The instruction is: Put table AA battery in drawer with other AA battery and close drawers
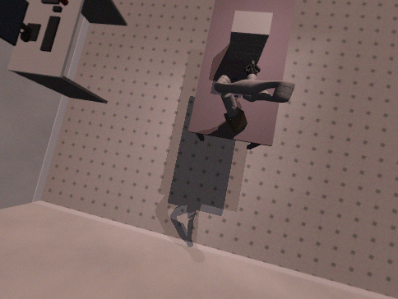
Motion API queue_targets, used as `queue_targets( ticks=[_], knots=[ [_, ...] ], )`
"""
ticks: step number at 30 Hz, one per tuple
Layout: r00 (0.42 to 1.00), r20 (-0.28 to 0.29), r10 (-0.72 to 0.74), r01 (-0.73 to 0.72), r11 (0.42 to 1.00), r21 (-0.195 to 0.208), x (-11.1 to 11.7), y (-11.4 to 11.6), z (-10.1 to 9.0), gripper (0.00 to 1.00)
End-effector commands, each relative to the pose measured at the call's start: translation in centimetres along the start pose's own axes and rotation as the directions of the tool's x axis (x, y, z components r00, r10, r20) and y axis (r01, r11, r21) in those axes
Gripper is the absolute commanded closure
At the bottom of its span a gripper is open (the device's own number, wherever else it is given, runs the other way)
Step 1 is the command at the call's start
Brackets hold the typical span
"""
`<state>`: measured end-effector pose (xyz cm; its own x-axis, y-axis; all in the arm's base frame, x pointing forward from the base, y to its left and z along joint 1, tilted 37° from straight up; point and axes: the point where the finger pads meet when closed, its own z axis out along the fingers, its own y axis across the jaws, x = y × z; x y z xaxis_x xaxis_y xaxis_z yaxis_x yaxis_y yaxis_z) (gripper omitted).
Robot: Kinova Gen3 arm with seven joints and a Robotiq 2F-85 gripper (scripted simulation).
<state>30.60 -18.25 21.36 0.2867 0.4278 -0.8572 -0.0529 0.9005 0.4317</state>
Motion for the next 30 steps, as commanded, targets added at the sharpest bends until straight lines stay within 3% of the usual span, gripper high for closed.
queue_targets(
  ticks=[1, 14, 22, 29, 30],
  knots=[
    [1.0, -0.006, -0.005, 0.005, 1.0, 0.011, -0.2, -0.1, -0.1, 1.0],
    [0.994, -0.113, -0.006, 0.006, 1.0, -0.007, -0.9, -0.3, -0.9, 1.0],
    [0.964, -0.265, -0.001, -0.001, 1.0, -0.005, -1.9, -0.3, -2.0, 1.0],
    [0.905, -0.426, 0.005, 0.006, 1.0, 0.024, -2.7, -0.1, -3.1, 1.0],
    [0.905, -0.426, 0.005, 0.006, 1.0, 0.024, -2.7, -0.1, -3.1, 1.0]
  ],
)
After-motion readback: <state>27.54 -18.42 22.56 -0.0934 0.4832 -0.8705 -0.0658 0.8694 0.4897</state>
